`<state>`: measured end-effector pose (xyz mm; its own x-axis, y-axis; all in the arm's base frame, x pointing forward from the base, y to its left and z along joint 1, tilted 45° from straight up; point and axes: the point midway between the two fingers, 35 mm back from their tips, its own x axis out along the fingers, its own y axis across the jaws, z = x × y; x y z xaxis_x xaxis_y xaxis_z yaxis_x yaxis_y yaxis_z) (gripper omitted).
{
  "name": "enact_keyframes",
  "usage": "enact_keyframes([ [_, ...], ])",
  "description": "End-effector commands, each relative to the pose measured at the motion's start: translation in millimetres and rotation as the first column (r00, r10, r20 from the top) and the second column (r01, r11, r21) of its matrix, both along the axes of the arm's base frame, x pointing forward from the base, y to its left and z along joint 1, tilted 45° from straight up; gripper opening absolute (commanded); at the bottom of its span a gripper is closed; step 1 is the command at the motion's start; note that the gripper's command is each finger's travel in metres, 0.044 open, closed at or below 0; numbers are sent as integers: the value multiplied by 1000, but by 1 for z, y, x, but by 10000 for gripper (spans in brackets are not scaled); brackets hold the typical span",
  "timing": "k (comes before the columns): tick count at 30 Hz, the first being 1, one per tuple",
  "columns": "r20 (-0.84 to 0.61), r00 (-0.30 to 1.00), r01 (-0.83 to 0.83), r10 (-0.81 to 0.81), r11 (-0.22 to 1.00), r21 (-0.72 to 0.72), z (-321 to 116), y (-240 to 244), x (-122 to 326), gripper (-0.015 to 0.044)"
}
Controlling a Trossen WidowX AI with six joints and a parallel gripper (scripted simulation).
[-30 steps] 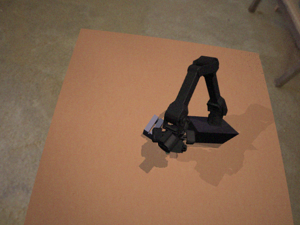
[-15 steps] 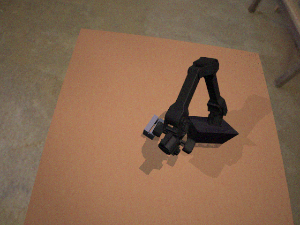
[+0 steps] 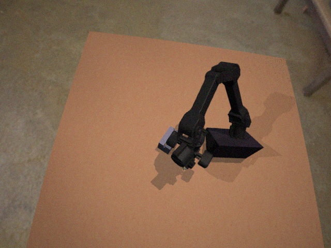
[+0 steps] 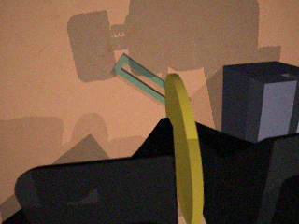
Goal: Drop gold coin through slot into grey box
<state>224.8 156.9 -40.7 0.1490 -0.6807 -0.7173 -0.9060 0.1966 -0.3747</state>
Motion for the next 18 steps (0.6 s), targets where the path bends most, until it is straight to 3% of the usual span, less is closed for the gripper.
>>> enact_keyframes([
  [1, 9, 1000, -6, 6, 1000, 8, 7, 0, 10, 0],
  [18, 9, 1000, -9, 8, 1000, 9, 31, -17, 39, 0],
])
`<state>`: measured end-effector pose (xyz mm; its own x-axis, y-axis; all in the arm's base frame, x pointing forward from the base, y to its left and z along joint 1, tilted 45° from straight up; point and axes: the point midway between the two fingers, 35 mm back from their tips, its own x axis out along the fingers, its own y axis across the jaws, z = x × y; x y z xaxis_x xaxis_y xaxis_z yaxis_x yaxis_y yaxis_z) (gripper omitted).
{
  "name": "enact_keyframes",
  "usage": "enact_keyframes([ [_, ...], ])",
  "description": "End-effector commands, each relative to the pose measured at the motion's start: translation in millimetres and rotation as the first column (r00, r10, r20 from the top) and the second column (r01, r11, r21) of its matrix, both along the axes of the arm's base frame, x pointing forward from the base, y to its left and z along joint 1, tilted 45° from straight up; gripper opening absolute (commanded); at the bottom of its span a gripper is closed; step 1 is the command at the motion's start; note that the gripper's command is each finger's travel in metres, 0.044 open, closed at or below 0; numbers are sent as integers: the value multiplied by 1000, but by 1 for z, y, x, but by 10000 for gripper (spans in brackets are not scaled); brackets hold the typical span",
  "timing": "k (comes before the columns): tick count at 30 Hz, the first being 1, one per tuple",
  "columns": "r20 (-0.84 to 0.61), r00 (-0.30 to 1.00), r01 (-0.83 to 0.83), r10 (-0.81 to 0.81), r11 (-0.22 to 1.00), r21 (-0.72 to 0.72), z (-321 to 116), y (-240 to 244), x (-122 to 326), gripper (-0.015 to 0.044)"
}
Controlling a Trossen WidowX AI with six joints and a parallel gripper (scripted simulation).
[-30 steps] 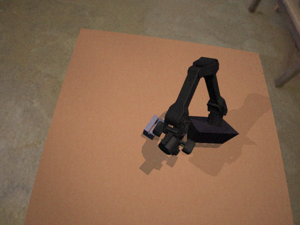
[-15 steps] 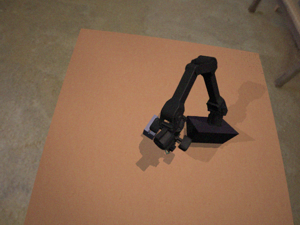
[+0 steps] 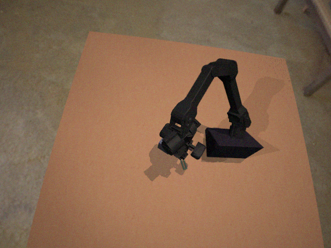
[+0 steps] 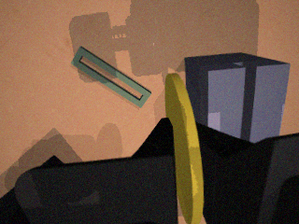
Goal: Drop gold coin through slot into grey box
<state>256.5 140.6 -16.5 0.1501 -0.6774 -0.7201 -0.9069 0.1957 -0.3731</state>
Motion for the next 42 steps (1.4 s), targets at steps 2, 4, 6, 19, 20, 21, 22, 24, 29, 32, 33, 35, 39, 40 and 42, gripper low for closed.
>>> enact_keyframes([
  [2, 10, 1000, -6, 6, 1000, 5, 10, -3, 11, 0],
  [4, 10, 1000, -6, 6, 1000, 4, 13, -6, 14, 0],
  [6, 10, 1000, -6, 6, 1000, 3, 16, -8, 18, 0],
  [19, 12, 1000, -5, 5, 1000, -4, 35, -26, 37, 0],
  [20, 12, 1000, -5, 5, 1000, -5, 37, -28, 39, 0],
  [21, 12, 1000, -5, 5, 1000, -6, 38, -29, 40, 0],
  [22, 12, 1000, -5, 5, 1000, -7, 40, -31, 41, 0],
  [24, 12, 1000, -4, 4, 1000, -7, 41, -32, 42, 0],
  [29, 3, 1000, 2, -2, 1000, -9, 35, -31, 37, 0],
  [32, 3, 1000, 2, -2, 1000, -9, 35, -31, 37, 0],
  [33, 3, 1000, 2, -2, 1000, -9, 35, -31, 37, 0],
  [35, 3, 1000, 2, -2, 1000, -9, 35, -31, 37, 0],
  [39, 4, 1000, 3, -3, 1000, -9, 36, -31, 38, 0],
  [40, 4, 1000, 3, -3, 1000, -9, 37, -31, 39, 0],
  [42, 5, 1000, 4, -4, 1000, -9, 39, -32, 40, 0],
])
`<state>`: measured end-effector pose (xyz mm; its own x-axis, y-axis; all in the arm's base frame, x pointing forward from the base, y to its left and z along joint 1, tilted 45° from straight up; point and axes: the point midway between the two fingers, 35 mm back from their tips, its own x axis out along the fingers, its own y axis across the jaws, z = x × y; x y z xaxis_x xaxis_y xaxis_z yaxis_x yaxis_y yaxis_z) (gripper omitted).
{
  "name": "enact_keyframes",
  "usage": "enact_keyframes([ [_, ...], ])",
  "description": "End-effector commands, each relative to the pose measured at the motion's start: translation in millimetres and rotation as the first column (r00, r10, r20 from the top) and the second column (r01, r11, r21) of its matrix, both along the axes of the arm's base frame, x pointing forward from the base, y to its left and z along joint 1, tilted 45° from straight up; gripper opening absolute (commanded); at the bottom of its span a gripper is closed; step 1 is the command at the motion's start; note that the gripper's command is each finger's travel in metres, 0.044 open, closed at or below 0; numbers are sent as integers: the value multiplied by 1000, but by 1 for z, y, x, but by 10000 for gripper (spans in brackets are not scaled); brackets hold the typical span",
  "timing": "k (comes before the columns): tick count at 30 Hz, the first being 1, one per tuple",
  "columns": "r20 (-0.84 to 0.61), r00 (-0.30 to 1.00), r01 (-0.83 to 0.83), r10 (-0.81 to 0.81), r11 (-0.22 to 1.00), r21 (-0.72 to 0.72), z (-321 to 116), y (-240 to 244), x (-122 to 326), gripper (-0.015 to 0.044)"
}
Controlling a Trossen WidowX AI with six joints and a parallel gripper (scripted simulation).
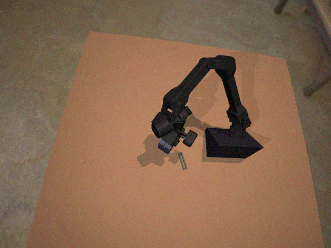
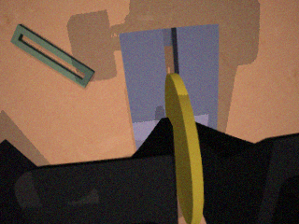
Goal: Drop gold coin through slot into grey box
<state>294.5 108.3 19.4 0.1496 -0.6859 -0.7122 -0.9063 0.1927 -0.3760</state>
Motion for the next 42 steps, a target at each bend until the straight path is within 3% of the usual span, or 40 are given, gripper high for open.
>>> enact_keyframes([
  [1, 5, 1000, 3, -3, 1000, 3, 4, 1, 3, 0],
  [42, -5, 1000, 1, -1, 1000, -1, -1, -6, 5, 0],
])
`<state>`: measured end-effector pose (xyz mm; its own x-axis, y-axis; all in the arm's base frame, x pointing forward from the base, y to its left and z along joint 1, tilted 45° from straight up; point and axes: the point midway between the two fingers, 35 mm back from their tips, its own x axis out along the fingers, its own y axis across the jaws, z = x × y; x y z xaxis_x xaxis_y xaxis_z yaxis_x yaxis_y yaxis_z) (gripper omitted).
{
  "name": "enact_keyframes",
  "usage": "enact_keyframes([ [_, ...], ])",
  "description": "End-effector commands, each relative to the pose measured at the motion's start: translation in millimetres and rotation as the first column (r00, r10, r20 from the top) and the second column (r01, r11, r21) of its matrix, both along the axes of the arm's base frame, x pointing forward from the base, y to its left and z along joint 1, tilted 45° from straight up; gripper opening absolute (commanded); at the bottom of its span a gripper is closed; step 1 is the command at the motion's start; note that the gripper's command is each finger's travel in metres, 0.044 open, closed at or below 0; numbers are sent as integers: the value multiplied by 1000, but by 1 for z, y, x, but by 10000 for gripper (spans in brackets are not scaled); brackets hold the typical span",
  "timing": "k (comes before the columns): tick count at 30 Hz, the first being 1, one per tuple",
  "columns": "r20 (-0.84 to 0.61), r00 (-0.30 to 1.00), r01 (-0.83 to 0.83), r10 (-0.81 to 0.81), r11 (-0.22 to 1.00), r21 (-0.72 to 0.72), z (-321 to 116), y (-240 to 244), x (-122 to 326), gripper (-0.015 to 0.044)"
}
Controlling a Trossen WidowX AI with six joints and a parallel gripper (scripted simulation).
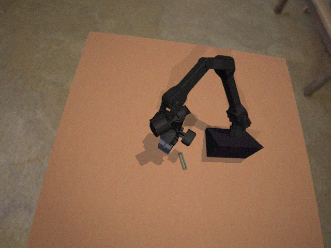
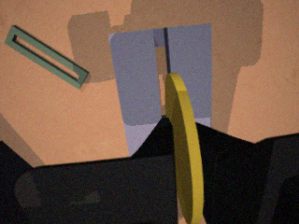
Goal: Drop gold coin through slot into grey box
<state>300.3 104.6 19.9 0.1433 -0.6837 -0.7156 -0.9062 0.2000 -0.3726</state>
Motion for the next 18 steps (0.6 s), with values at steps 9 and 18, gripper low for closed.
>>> enact_keyframes([
  [9, -1, 1000, -4, 4, 1000, -6, -4, -5, 0, 0],
  [18, -1, 1000, -4, 4, 1000, -6, -7, -8, 1, 0],
])
